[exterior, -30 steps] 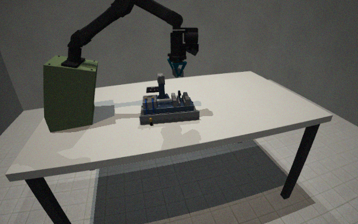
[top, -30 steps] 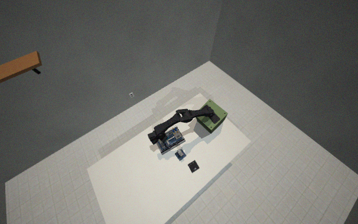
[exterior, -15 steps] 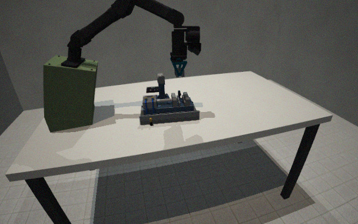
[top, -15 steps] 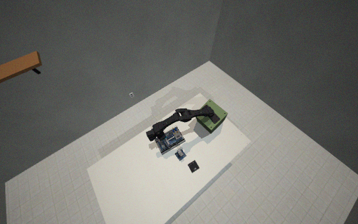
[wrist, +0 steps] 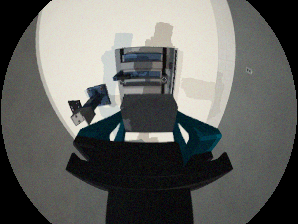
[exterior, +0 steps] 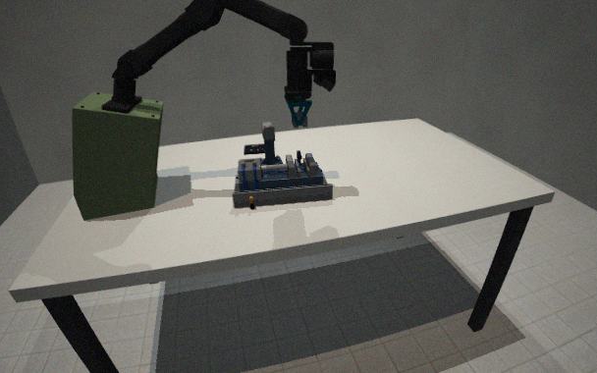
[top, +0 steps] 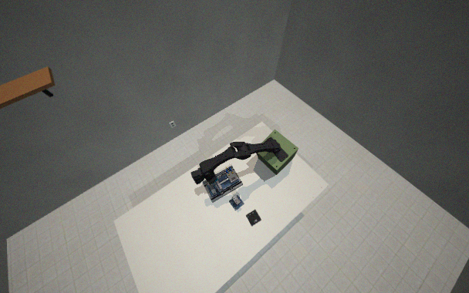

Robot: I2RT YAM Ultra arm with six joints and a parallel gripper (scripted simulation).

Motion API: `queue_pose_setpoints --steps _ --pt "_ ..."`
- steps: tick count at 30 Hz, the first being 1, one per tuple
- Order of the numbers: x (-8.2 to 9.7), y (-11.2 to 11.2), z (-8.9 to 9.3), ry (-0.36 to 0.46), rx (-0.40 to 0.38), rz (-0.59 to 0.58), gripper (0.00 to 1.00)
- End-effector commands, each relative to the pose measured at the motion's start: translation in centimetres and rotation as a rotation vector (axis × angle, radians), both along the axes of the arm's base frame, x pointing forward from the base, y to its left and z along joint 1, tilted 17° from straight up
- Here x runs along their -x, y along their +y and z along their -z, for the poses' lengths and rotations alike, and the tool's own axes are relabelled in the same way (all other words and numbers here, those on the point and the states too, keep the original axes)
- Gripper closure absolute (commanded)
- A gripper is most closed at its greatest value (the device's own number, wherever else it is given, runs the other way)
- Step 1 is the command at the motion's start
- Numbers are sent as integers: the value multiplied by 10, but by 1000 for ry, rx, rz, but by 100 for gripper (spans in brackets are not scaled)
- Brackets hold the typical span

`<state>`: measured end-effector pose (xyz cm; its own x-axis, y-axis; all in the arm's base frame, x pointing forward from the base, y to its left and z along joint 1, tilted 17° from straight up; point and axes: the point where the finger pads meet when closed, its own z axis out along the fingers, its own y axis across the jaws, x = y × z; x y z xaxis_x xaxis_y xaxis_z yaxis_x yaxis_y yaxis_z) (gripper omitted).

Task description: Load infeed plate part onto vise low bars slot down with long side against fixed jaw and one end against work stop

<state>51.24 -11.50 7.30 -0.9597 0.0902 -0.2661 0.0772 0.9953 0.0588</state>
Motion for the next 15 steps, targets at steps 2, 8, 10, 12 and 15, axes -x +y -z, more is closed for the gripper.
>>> queue_pose_setpoints --steps 2,8,10,12,15 --pt "-6 -6 -20 -42 6 14 100" --pt "-6 -6 -20 -42 6 14 100" --pt "-6 -6 -20 -42 6 14 100" --pt "-6 -6 -20 -42 6 14 100" --pt "-6 -6 -20 -42 6 14 100"
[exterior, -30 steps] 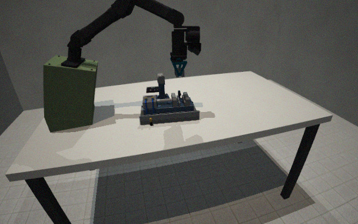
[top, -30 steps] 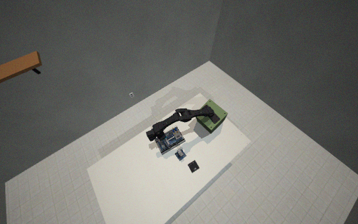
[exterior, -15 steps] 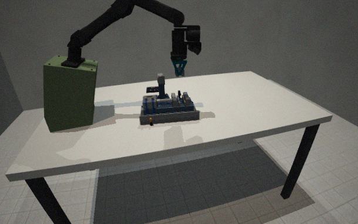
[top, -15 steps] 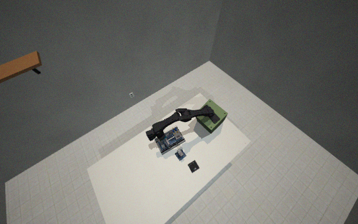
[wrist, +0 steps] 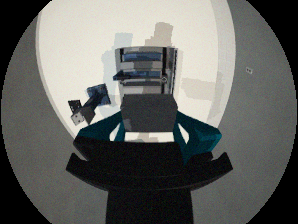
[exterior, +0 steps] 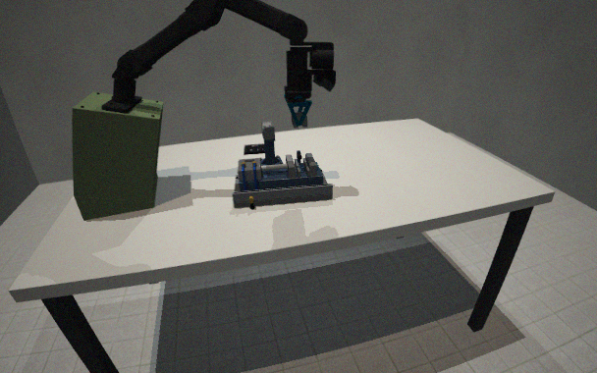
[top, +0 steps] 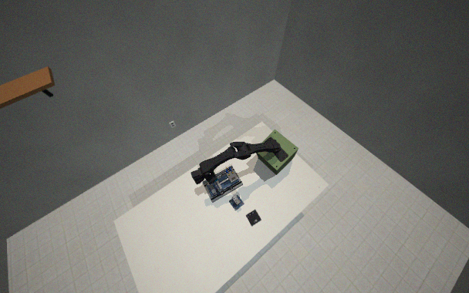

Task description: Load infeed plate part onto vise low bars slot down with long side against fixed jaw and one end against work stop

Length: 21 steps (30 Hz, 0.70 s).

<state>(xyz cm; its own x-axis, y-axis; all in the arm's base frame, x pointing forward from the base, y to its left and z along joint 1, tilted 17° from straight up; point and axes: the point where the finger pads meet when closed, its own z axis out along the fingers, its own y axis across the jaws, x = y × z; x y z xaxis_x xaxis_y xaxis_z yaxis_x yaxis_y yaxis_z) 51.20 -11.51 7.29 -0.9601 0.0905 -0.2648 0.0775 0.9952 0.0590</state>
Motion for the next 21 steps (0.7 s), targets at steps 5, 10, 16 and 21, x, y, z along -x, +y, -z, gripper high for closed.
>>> queue_pose_setpoints --steps 5,10,16,21 --pt "-6 -6 -20 -44 6 14 100" --pt "-6 -6 -20 -44 6 14 100" --pt "-6 -6 -20 -43 6 14 100" --pt "-8 -7 -21 -52 8 14 100"
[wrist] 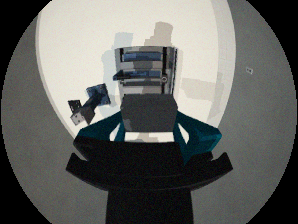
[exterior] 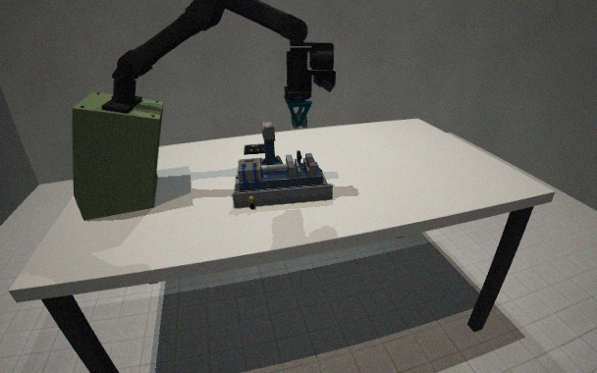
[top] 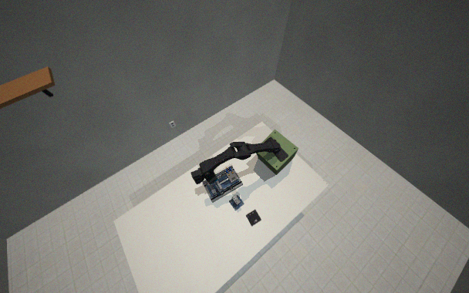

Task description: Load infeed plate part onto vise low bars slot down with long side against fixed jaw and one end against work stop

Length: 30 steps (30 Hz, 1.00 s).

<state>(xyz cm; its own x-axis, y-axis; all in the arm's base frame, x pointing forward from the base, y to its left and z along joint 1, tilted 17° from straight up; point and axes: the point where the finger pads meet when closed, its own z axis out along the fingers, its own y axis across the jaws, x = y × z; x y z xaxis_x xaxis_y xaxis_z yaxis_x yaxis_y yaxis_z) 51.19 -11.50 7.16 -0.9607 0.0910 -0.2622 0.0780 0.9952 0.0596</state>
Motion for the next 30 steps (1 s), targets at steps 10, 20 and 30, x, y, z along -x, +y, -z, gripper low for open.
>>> queue_pose_setpoints --steps 10,20,30 --pt "-14 -7 -16 -64 10 16 100" --pt "-17 -4 -2 -54 9 10 100" --pt "-16 -2 14 -41 7 11 100"
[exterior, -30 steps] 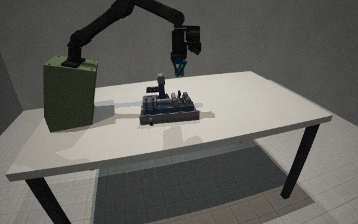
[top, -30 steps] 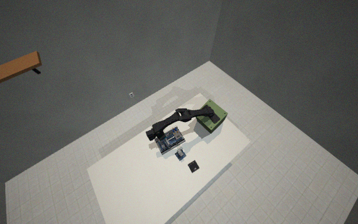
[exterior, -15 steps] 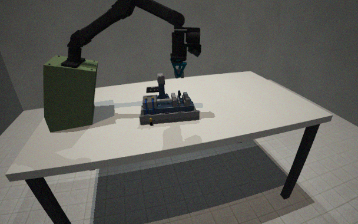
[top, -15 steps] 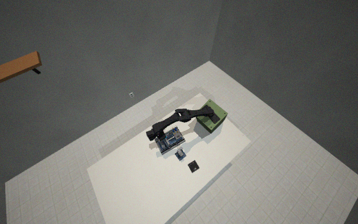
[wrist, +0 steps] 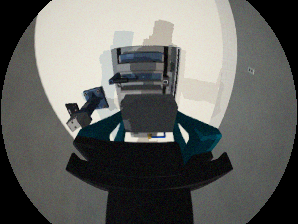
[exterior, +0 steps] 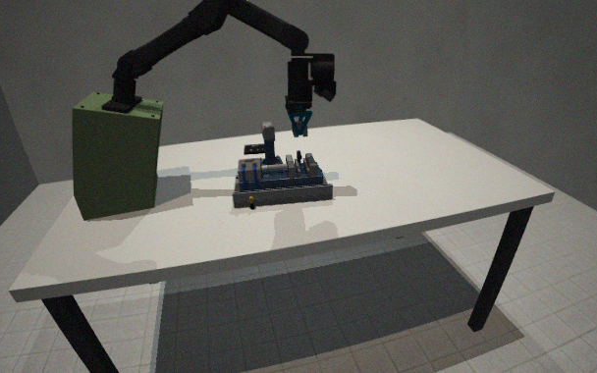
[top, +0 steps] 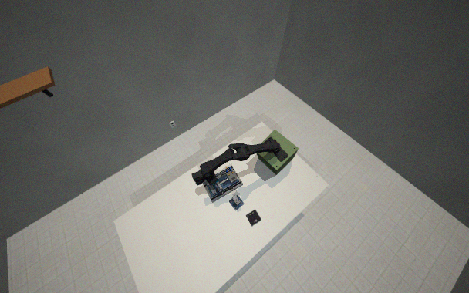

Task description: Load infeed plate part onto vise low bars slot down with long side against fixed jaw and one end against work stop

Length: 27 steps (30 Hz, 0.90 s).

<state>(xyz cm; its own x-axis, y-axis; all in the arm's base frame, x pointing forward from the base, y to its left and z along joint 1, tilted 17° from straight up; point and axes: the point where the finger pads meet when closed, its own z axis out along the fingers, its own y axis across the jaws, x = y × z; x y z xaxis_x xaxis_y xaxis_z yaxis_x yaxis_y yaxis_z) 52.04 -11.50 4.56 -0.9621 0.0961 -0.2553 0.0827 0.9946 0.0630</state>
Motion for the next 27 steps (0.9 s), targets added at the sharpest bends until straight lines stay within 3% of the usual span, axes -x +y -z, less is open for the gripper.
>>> queue_pose_setpoints --steps 1,3,5,8,11,16,20,24,25,27 --pt "-14 -4 -21 -76 18 7 100" --pt "-18 -3 -22 -90 22 5 100" --pt "-17 -1 -5 -62 15 3 100" --pt "-17 -3 -10 -73 19 5 100" --pt "-17 -3 7 -51 13 6 100" --pt "-22 -1 5 -70 18 2 100" --pt "-25 -4 20 -59 15 7 100" --pt "-28 -4 18 -71 18 8 100" --pt "-30 -4 6 -94 24 5 100" --pt "-32 -3 9 -94 24 4 100"
